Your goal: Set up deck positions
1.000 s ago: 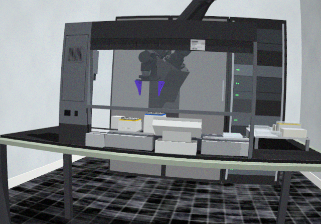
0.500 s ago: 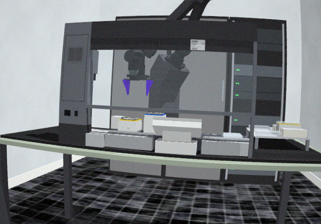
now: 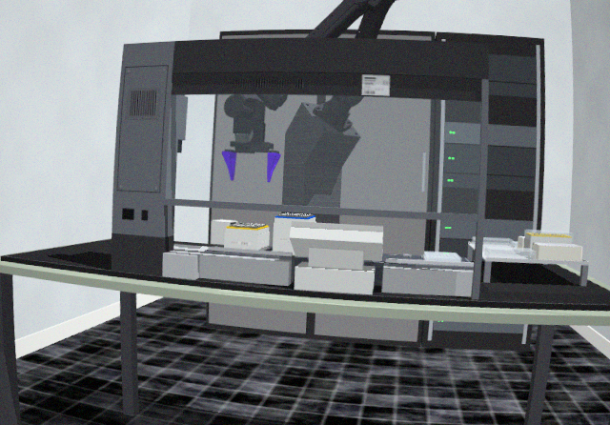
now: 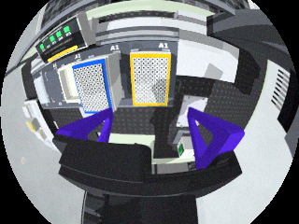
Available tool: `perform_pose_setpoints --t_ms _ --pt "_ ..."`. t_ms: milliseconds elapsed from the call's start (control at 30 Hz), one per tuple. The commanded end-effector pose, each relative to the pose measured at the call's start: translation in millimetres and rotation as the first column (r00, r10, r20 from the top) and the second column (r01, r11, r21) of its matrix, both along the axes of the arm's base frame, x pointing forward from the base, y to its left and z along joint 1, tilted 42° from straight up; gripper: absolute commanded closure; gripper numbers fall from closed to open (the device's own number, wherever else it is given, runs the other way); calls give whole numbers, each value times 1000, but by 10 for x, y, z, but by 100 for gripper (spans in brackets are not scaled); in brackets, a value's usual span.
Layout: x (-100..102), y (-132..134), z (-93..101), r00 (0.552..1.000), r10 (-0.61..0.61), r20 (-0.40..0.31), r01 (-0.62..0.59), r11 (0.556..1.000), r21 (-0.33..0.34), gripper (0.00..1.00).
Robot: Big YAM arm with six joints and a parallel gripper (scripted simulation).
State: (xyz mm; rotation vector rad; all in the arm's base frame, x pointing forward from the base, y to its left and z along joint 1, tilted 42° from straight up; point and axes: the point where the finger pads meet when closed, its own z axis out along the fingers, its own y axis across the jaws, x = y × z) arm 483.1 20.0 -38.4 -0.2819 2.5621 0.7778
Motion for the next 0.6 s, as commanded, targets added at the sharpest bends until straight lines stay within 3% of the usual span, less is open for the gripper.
perform_pose_setpoints --t_ms 0,300,567 --pt "122 72 -68 1000 0 10 0 1000 -1 0" --pt "192 210 -248 1000 0 9 0 1000 0 0" --pt "156 131 -199 1000 -9 11 9 1000 -1 0"
